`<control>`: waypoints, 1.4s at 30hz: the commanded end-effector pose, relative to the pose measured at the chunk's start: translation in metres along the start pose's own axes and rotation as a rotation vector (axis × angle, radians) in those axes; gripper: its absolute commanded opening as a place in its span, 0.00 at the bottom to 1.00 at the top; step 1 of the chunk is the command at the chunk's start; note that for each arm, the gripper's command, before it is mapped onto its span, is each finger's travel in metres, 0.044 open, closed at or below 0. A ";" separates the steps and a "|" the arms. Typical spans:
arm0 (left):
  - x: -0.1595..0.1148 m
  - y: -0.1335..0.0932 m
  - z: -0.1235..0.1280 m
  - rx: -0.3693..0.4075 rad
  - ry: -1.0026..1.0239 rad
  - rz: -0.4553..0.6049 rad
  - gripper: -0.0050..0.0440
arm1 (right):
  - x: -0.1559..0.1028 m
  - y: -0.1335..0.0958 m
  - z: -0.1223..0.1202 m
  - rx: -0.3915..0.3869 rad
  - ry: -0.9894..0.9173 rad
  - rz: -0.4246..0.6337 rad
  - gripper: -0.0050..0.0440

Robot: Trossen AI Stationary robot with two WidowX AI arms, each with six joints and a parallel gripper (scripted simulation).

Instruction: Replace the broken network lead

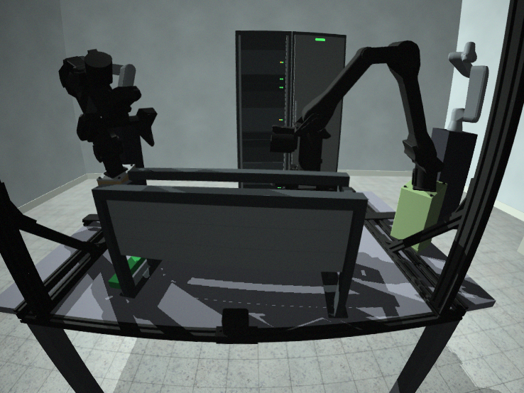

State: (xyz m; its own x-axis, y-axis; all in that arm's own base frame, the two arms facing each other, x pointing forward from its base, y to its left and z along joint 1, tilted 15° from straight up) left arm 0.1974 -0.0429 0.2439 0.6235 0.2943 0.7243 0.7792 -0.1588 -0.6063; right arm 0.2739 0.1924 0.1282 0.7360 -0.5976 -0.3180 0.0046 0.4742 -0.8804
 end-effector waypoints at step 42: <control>0.000 0.000 0.000 0.000 0.000 0.000 1.00 | -0.013 0.064 0.023 -0.005 0.169 0.171 0.46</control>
State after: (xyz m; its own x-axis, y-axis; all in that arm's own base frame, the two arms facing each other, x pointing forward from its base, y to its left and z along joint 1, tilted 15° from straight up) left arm 0.1974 -0.0429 0.2439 0.6235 0.2943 0.7243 0.7792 -0.1588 -0.6063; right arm 0.2811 0.2443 0.0886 0.6062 -0.6035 -0.5180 -0.1134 0.5791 -0.8073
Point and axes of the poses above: on each arm, the point midway between the two fingers, 35 mm back from their tips, its own y axis out along the fingers, its own z axis across the jaws, x = y × z, the point moved 9 cm from there along -y, back along the fingers, and after that the axes turned 7 degrees about -y, right-handed, at the moved point
